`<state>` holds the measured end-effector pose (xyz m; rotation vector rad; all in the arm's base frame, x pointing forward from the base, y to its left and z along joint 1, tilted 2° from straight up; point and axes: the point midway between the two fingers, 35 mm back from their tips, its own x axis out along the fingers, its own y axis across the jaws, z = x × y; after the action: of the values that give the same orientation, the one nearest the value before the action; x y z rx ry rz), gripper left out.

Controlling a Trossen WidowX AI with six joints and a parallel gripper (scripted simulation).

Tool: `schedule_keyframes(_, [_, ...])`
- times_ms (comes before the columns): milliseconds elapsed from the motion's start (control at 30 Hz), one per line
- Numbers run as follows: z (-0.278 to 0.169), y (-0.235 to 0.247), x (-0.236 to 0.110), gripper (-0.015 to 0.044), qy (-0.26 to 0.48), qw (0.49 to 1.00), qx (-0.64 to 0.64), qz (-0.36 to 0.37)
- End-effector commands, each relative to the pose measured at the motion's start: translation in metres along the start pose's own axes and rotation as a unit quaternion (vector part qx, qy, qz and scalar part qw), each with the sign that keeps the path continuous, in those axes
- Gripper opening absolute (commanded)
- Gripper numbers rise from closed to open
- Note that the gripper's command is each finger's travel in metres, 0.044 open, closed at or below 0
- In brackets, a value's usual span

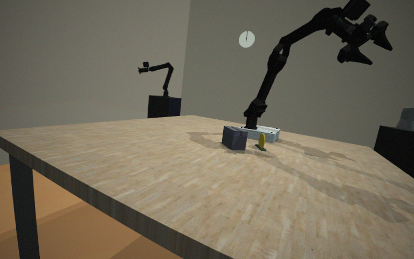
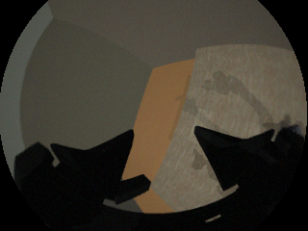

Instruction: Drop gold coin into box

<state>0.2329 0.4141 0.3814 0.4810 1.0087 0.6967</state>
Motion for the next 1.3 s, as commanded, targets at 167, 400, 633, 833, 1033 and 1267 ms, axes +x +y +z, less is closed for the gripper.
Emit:
schedule_keyframes(167, [0.015,-0.080,0.004,0.0242,0.011,0.994,-0.045,-0.094])
schedule_keyframes(400, [0.011,-0.205,-0.012,0.0161,0.071,0.968,-0.097,-0.222])
schedule_keyframes(633, [-0.028,-0.317,-0.047,0.0161,0.171,0.927,-0.127,-0.308])
schedule_keyframes(833, [-0.086,-0.392,-0.085,0.0161,0.274,0.890,-0.134,-0.340])
schedule_keyframes(1033, [-0.097,-0.396,-0.087,0.0161,0.289,0.885,-0.134,-0.341])
schedule_keyframes(1267, [-0.111,-0.418,-0.066,0.0161,0.289,0.885,-0.134,-0.341])
